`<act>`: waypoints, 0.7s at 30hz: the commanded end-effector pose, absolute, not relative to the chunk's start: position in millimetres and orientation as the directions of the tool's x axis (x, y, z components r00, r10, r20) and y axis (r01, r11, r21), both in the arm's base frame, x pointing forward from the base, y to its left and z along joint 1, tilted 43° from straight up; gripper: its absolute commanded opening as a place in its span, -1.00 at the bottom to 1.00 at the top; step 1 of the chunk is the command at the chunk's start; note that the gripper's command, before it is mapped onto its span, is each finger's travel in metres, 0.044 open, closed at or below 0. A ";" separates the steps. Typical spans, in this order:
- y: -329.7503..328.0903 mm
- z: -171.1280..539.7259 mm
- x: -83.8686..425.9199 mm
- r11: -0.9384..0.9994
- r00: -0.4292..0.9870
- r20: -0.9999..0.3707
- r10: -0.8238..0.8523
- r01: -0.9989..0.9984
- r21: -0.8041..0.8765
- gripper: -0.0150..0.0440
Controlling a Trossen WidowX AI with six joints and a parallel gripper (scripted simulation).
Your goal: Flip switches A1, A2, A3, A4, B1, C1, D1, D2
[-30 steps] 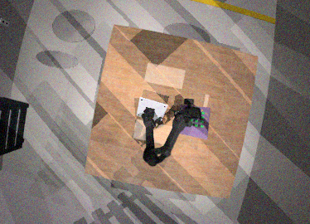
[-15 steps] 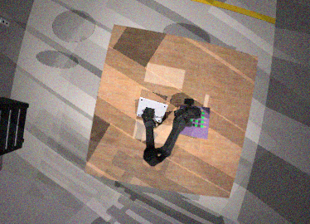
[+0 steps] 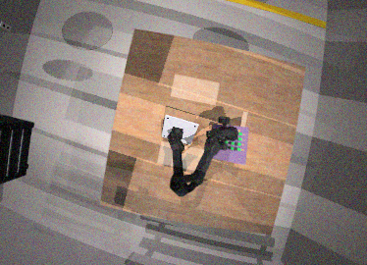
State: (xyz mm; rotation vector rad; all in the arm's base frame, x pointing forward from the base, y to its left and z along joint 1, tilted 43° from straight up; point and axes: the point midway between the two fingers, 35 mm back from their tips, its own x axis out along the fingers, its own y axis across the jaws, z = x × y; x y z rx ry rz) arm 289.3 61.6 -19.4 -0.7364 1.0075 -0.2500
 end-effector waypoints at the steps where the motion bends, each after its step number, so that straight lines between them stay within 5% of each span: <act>1: 61.5 -20.8 289.5 0.738 0.528 -0.680 -0.508 -0.140 -0.660 -0.49; 21: 92.2 19.0 255.4 0.740 0.546 -0.675 -0.496 -0.142 -0.658 -0.49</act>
